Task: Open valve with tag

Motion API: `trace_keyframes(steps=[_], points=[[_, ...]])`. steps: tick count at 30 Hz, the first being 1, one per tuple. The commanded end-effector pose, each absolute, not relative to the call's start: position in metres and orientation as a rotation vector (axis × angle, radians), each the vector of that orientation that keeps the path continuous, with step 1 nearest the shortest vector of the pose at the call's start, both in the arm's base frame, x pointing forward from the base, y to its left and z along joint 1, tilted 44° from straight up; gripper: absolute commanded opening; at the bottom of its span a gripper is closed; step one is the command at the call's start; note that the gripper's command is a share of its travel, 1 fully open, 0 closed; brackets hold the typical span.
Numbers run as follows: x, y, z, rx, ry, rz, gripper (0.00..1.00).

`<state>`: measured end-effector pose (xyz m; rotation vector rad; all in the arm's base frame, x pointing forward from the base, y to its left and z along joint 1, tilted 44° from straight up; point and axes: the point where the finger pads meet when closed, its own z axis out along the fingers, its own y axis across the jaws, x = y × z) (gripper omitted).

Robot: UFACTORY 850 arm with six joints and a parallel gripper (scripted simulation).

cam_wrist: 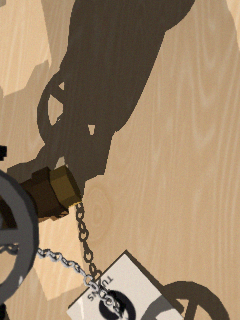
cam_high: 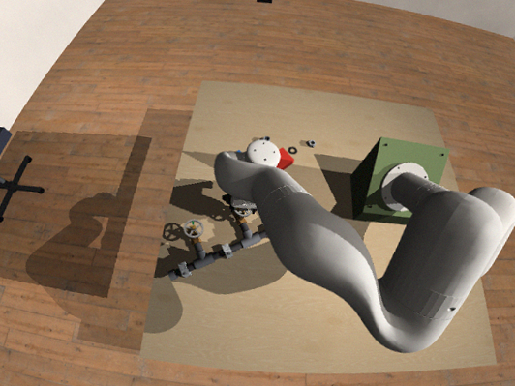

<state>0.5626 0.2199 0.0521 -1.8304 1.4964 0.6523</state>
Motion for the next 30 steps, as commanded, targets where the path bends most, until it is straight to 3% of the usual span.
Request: trace_keyframes(steps=[1,30], points=[[0.5634,0.2197,0.0526,-1.829,1.497,0.651,0.0],[0.5634,0.2197,0.0526,-1.867,1.436,0.622,0.0]])
